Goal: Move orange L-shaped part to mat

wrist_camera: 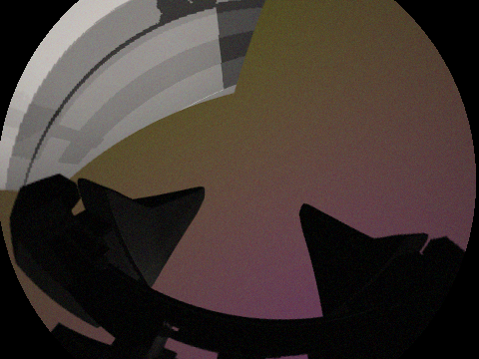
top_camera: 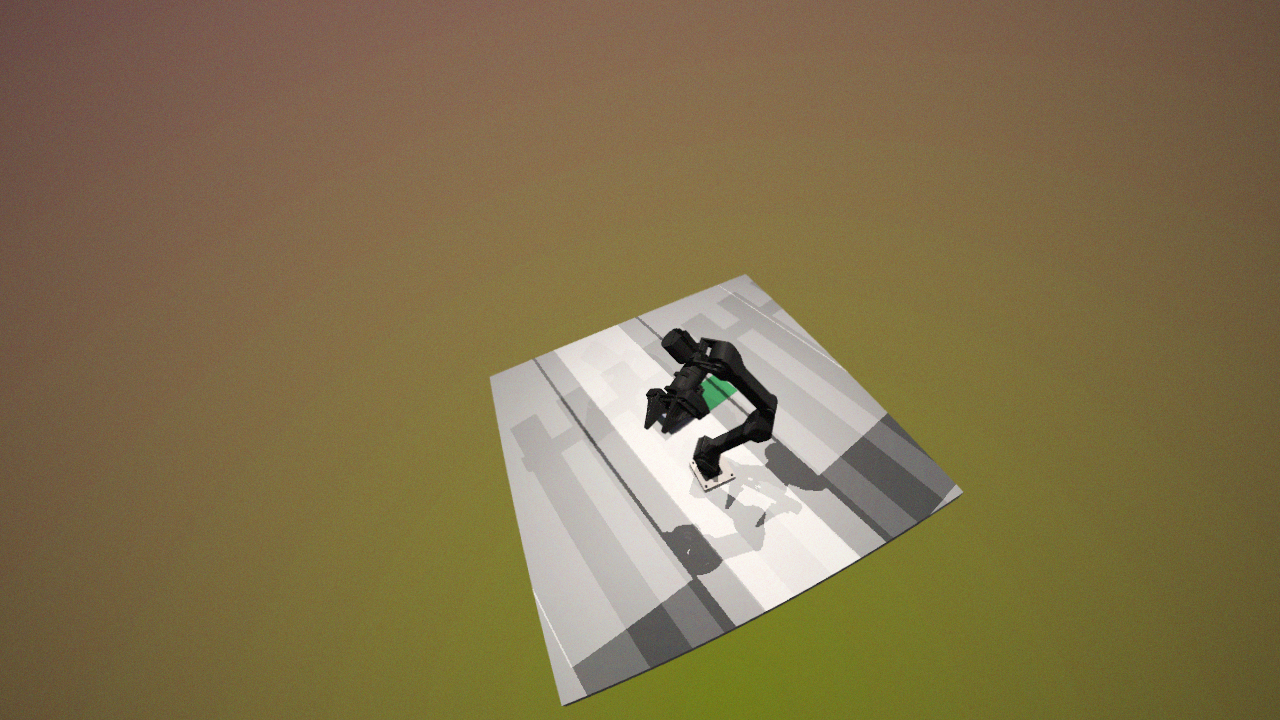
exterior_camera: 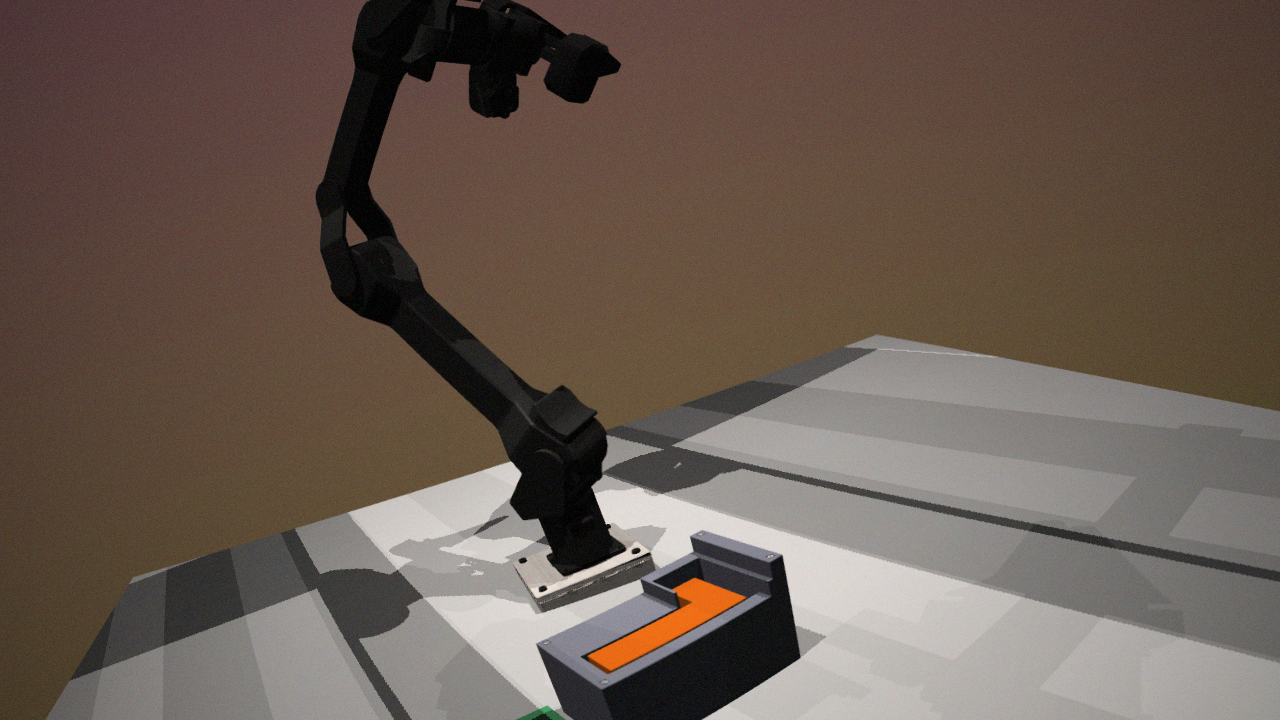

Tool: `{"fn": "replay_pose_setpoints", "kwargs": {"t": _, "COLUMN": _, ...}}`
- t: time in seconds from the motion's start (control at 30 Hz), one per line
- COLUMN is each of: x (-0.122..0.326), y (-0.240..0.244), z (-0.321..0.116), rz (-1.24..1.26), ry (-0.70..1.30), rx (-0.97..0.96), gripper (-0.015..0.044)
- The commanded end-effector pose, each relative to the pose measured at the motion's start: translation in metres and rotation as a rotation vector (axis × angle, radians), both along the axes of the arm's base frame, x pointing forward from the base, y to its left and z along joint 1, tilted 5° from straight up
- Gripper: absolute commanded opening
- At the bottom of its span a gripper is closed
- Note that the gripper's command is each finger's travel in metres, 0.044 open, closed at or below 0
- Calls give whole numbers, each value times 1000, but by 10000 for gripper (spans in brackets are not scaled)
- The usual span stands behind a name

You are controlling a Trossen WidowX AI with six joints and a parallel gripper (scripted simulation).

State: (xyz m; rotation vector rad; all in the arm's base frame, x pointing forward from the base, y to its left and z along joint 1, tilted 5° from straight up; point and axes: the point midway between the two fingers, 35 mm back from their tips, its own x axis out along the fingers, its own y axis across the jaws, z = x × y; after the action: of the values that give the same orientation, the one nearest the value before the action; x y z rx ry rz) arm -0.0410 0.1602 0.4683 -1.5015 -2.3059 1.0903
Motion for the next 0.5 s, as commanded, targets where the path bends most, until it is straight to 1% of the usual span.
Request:
{"fn": "replay_pose_setpoints", "kwargs": {"t": 0.0, "x": 2, "y": 2, "z": -1, "rz": -12, "ry": 14, "rx": -14, "gripper": 374}}
{"fn": "replay_pose_setpoints", "kwargs": {"t": 0.1, "x": 22, "y": 13, "z": -12, "rz": -118, "ry": 137, "rx": -128, "gripper": 295}}
{"fn": "replay_pose_setpoints", "kwargs": {"t": 0.23, "x": 79, "y": 36, "z": -47, "rz": -426, "ry": 447, "rx": -383, "gripper": 190}}
{"fn": "replay_pose_setpoints", "kwargs": {"t": 0.27, "x": 94, "y": 40, "z": -57, "rz": -508, "ry": 540, "rx": -445, "gripper": 180}}
{"fn": "replay_pose_setpoints", "kwargs": {"t": 0.37, "x": 133, "y": 45, "z": -88, "rz": -762, "ry": 823, "rx": -609, "gripper": 180}}
{"fn": "replay_pose_setpoints", "kwargs": {"t": 0.47, "x": 169, "y": 43, "z": -119, "rz": -1020, "ry": 1099, "rx": -731, "gripper": 180}}
